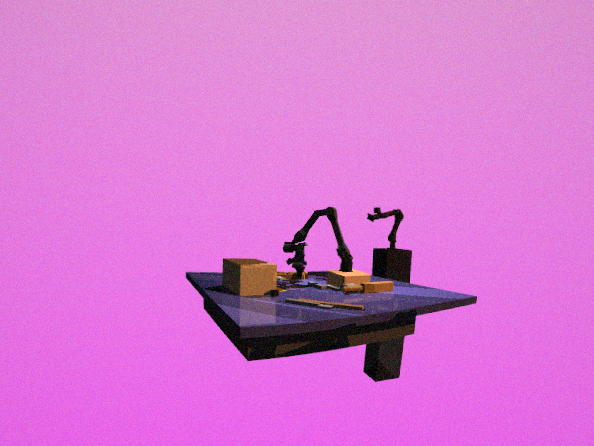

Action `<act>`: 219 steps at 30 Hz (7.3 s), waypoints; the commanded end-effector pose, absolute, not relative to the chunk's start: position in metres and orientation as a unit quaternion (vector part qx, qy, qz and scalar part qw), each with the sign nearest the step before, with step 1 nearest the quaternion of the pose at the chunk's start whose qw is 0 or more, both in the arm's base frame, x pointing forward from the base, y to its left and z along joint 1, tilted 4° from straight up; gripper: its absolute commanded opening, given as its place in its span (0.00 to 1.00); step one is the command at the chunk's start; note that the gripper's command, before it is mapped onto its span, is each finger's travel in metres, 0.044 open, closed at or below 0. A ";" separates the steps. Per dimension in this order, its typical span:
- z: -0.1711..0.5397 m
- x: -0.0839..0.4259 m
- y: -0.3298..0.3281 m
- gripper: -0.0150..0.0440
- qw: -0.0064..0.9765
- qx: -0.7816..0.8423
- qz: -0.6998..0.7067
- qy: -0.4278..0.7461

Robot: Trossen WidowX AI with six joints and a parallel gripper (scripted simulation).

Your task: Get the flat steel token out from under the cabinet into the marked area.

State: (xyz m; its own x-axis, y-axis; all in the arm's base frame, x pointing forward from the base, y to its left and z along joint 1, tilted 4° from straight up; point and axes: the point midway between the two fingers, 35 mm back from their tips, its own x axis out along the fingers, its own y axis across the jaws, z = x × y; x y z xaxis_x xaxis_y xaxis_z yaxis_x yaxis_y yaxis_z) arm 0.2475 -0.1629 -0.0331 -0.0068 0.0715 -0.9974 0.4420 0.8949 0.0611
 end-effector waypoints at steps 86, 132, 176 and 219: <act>-0.029 0.289 -0.230 0.25 0.691 0.179 -0.146 0.685; -0.029 0.289 -0.229 0.25 0.708 0.090 -0.058 0.698; -0.029 0.289 -0.229 0.25 0.713 -0.033 0.062 0.698; -0.029 0.289 -0.230 0.25 0.697 -0.152 0.179 0.677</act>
